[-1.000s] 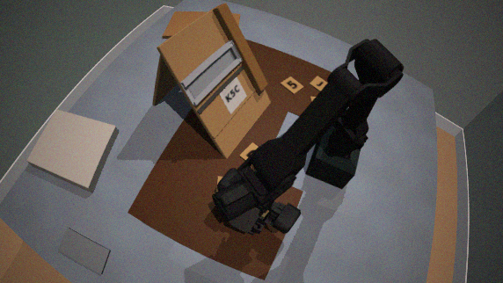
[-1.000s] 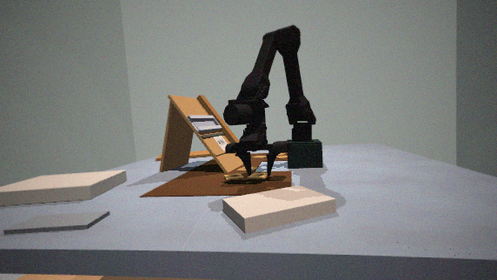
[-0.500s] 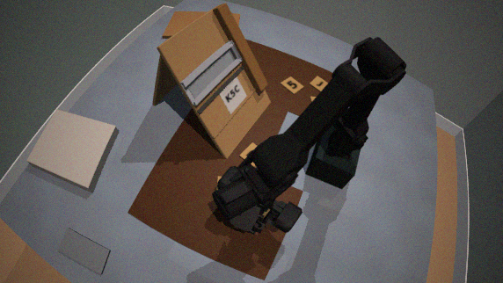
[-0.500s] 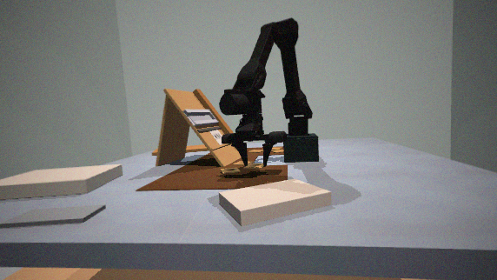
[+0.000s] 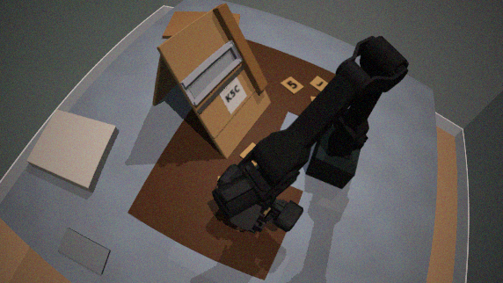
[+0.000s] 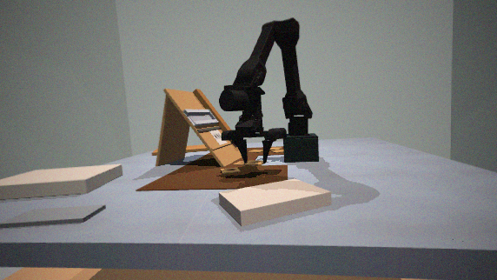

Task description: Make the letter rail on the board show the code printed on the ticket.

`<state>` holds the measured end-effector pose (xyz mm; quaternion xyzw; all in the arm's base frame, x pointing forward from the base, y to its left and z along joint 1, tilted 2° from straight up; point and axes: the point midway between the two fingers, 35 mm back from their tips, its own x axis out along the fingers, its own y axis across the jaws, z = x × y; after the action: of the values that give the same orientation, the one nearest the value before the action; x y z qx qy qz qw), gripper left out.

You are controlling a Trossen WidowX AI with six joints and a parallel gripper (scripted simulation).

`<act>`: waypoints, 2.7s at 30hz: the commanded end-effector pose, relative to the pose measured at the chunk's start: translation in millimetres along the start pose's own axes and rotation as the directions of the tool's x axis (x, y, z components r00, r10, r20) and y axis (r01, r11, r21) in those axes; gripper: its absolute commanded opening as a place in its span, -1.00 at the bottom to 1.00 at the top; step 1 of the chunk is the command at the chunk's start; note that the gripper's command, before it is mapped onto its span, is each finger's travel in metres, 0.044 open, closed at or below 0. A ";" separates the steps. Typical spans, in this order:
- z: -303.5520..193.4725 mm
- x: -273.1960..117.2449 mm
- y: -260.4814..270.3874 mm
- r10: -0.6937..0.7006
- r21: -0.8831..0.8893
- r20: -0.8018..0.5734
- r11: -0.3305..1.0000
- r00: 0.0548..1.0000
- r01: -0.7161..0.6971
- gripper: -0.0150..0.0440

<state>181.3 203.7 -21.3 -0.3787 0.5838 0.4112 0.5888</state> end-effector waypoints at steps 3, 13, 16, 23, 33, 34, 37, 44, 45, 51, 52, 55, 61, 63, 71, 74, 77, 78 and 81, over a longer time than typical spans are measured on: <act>6.4 -3.5 -15.6 -0.058 0.083 0.028 0.995 0.998 0.056 -0.49; 21.6 -19.0 -61.4 -0.228 0.334 0.095 0.924 0.969 0.185 -0.49; 24.9 -24.9 -75.2 -0.279 0.409 0.110 0.887 0.954 0.213 -0.49; 30.3 -40.7 -107.2 -0.396 0.578 0.133 0.776 0.908 0.254 -0.49; 31.9 -68.1 -151.9 -0.555 0.787 0.140 0.565 0.820 0.249 -0.49; 31.6 -71.1 -156.3 -0.570 0.805 0.138 0.542 0.810 0.244 -0.49; 30.4 -80.4 -169.1 -0.614 0.854 0.132 0.469 0.778 0.225 -0.49; 24.9 -103.5 -197.8 -0.709 0.944 0.106 0.292 0.697 0.153 -0.49; 23.8 -106.9 -201.8 -0.721 0.954 0.101 0.267 0.685 0.140 -0.49; 15.7 -128.2 -224.3 -0.790 0.992 0.064 0.116 0.610 0.047 -0.49; 14.0 -131.9 -227.9 -0.800 0.995 0.056 0.092 0.597 0.029 -0.49; 11.5 -137.3 -233.0 -0.815 0.998 0.045 0.057 0.578 0.002 -0.49; 11.6 -136.9 -232.8 -0.815 0.998 0.045 0.057 0.578 0.002 -0.49; 11.5 -137.0 -232.9 -0.815 0.998 0.045 0.057 0.578 0.002 -0.49; 9.3 -136.0 -232.2 -0.815 0.998 0.045 0.057 0.578 0.002 -0.49; 7.7 -135.7 -232.1 -0.815 0.998 0.045 0.056 0.578 0.002 -0.49; 6.2 -135.4 -232.1 -0.815 0.998 0.045 0.056 0.578 0.003 -0.49; 5.7 -135.4 -232.1 -0.815 0.998 0.045 0.056 0.578 0.003 -0.49; 4.2 -135.1 -232.0 -0.815 0.998 0.045 0.056 0.578 0.003 -0.49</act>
<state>402.0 116.4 107.7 0.0678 0.3097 -0.1514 0.9362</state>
